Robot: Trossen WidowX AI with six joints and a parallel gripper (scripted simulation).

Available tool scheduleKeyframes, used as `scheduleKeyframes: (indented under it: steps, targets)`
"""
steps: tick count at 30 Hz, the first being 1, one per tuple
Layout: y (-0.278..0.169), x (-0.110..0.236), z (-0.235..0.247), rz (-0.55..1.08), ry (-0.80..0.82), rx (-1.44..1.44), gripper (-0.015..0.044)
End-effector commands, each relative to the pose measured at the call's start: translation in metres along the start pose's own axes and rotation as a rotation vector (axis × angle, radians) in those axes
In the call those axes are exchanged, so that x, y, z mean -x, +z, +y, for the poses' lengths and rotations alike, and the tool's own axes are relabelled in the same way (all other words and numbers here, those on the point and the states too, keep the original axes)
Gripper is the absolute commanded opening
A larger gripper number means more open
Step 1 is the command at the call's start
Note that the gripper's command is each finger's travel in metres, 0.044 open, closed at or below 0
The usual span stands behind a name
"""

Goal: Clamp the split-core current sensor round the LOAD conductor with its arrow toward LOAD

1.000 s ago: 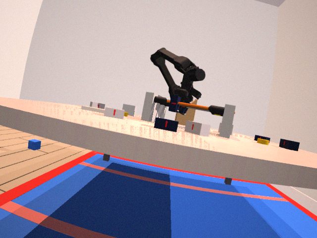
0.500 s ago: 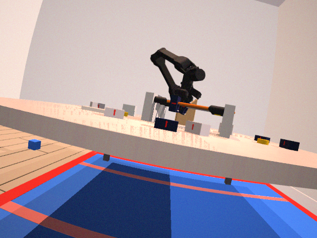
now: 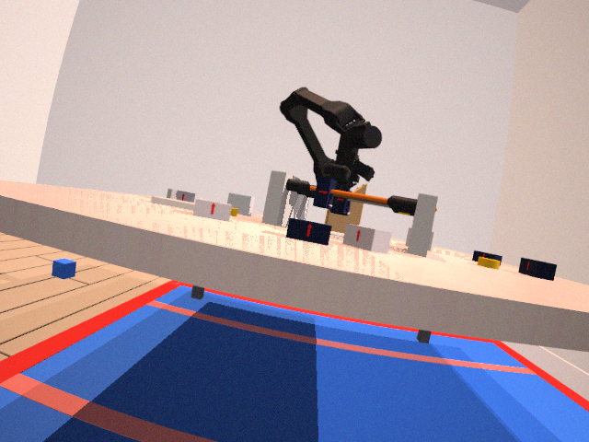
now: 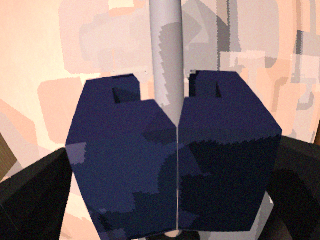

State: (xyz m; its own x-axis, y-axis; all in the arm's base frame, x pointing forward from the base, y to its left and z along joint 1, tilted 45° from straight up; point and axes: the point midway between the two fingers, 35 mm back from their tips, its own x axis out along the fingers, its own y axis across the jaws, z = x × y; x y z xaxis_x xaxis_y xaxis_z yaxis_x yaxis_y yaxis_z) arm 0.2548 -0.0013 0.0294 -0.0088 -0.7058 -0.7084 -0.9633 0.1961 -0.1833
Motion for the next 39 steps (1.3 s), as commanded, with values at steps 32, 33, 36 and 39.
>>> scheduleKeyframes:
  steps: [32,33,36,39]
  targets:
    - [0.01,-0.016,0.009,-0.027,0.229,-0.006,0.044]
    - [0.01,-0.016,0.01,-0.027,0.23,-0.006,0.044]
    - [0.01,-0.015,0.011,-0.027,0.245,-0.005,0.044]
    - [0.01,-0.014,0.012,-0.027,0.281,-0.005,0.044]
